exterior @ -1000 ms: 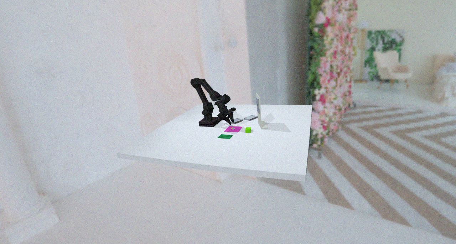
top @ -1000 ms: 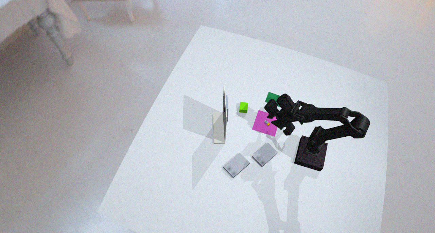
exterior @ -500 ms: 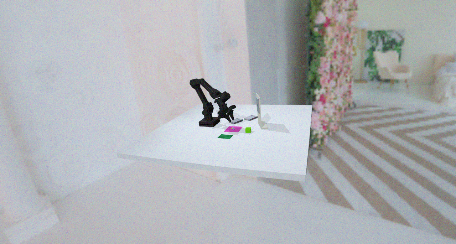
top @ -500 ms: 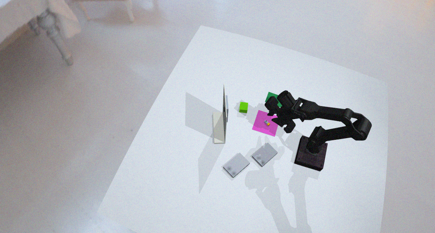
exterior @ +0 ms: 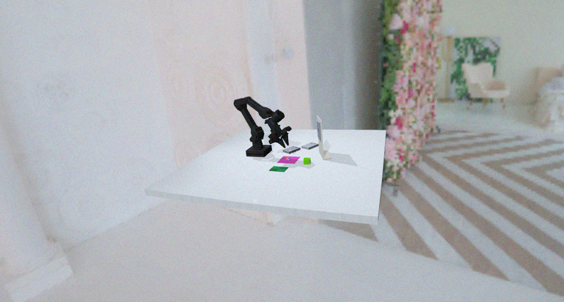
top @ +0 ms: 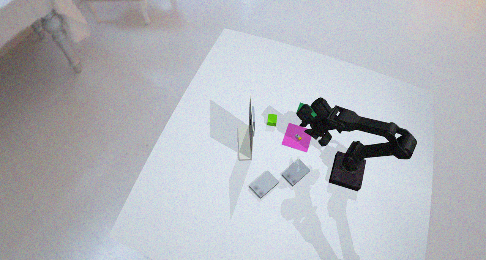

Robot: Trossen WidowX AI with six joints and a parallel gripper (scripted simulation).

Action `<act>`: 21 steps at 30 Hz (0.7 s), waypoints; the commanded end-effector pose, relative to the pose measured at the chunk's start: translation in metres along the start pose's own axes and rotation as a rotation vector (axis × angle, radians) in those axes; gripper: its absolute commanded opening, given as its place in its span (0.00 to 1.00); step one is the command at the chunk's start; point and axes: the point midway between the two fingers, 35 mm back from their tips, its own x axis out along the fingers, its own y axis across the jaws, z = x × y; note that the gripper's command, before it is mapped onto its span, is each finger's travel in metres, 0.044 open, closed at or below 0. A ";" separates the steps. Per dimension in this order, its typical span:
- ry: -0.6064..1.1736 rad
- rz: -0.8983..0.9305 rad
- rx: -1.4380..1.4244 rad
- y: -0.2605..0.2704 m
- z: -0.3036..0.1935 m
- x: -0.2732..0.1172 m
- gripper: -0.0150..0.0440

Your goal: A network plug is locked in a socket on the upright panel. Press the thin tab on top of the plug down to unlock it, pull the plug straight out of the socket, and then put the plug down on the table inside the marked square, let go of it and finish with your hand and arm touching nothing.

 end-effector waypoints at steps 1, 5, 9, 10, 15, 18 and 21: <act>0.001 0.009 -0.003 0.006 0.000 -0.008 0.52; 0.000 0.009 -0.003 0.008 0.000 -0.014 0.52; 0.000 0.009 -0.003 0.011 0.000 -0.019 0.52; 0.000 0.009 -0.003 0.011 0.000 -0.021 0.52; 0.000 0.008 -0.003 0.014 0.000 -0.029 0.52; 0.000 0.008 -0.003 0.015 0.000 -0.033 0.52; 0.000 0.000 0.000 0.014 0.000 -0.029 0.52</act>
